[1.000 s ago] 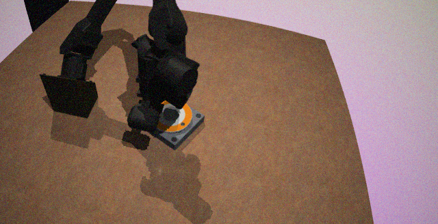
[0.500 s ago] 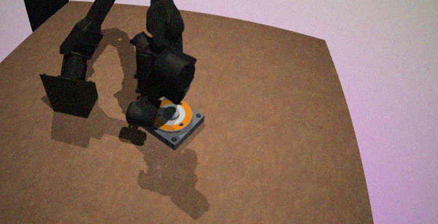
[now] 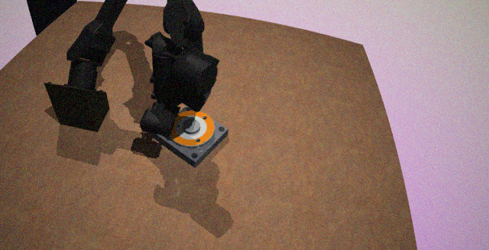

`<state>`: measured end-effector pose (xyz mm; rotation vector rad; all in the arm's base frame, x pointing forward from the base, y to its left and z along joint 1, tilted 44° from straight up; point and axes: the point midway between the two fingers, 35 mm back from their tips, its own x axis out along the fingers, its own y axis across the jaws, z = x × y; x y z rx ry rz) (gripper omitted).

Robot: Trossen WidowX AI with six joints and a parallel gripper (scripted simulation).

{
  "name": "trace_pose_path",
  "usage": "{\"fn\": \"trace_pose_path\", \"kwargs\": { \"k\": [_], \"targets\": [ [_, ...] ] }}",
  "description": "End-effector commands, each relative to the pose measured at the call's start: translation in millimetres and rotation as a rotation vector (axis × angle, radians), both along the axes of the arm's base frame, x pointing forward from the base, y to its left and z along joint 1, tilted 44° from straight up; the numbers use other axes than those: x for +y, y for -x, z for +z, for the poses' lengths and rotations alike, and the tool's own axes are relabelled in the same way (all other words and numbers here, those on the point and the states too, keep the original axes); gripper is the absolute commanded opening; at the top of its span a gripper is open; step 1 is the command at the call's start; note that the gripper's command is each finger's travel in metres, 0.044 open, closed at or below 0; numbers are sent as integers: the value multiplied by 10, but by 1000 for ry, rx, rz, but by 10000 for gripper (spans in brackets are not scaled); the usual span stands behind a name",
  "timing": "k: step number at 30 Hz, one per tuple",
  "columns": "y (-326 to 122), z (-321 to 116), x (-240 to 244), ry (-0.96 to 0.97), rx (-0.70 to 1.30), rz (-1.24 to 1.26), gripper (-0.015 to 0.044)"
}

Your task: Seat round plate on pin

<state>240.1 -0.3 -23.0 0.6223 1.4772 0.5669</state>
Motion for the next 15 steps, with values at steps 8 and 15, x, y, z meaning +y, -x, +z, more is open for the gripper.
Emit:
{"fn": "trace_pose_path", "kwargs": {
  "k": [8,15],
  "targets": [
    [32,87,107,-7,7,-3,0],
    [10,151,170,-8,7,-3,0]
  ]
}}
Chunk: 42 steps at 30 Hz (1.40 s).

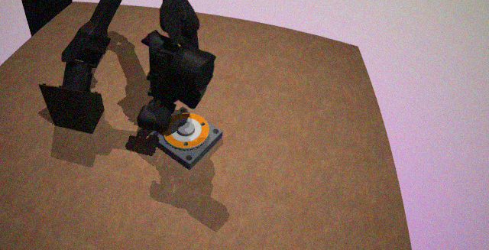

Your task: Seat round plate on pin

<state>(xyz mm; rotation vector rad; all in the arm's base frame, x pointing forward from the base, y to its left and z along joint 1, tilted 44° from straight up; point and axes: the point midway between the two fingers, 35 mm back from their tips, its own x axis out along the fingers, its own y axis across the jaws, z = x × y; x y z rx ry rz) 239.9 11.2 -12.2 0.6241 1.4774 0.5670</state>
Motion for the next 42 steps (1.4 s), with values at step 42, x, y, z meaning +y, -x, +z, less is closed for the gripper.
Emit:
{"fn": "trace_pose_path", "kwargs": {
  "k": [42],
  "targets": [
    [-318,319,254,-8,5,-2,0]
  ]
}}
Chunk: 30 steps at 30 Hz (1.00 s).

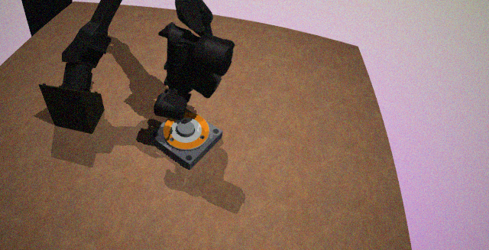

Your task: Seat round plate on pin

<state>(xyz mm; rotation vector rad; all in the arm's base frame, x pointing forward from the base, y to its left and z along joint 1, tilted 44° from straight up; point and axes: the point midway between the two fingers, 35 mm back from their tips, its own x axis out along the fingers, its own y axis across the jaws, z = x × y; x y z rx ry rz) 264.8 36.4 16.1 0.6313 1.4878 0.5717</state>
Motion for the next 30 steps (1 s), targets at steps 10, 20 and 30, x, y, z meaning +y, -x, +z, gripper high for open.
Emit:
{"fn": "trace_pose_path", "kwargs": {
  "k": [10,20,30],
  "targets": [
    [-149,60,21,-1,-7,-5,0],
    [-227,76,27,-2,-8,-5,0],
    [-301,80,27,-2,-8,-5,0]
  ]
}}
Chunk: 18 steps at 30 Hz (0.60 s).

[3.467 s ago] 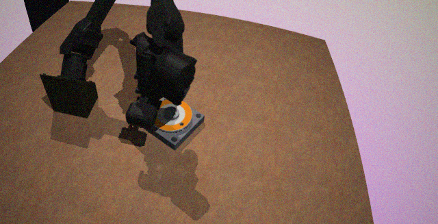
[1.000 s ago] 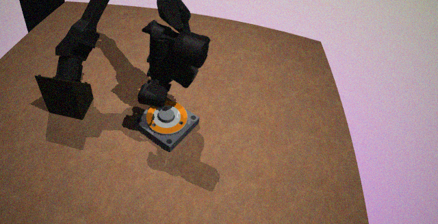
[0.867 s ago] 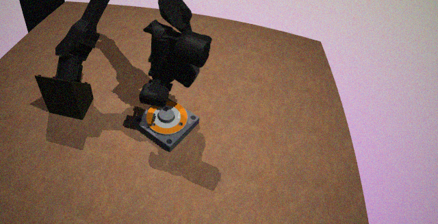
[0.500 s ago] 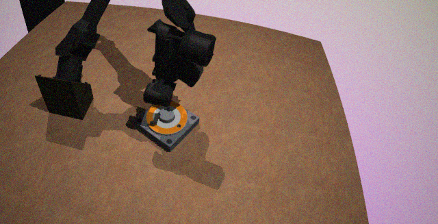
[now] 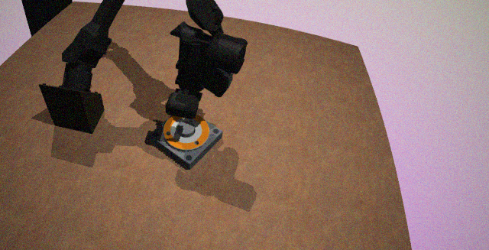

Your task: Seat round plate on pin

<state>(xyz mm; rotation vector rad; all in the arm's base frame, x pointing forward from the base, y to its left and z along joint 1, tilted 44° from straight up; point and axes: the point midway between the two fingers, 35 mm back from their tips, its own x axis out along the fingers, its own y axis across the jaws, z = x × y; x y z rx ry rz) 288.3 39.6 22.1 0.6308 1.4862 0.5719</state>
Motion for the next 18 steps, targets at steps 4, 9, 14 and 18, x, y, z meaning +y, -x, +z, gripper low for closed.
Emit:
{"fn": "trace_pose_path", "kwargs": {
  "k": [4,9,14,18],
  "targets": [
    [-86,19,-7,-2,-6,-5,0],
    [-112,19,-10,-2,-7,-5,0],
    [-140,16,-14,-2,-7,-5,0],
    [-163,3,-8,-2,-7,-5,0]
  ]
}}
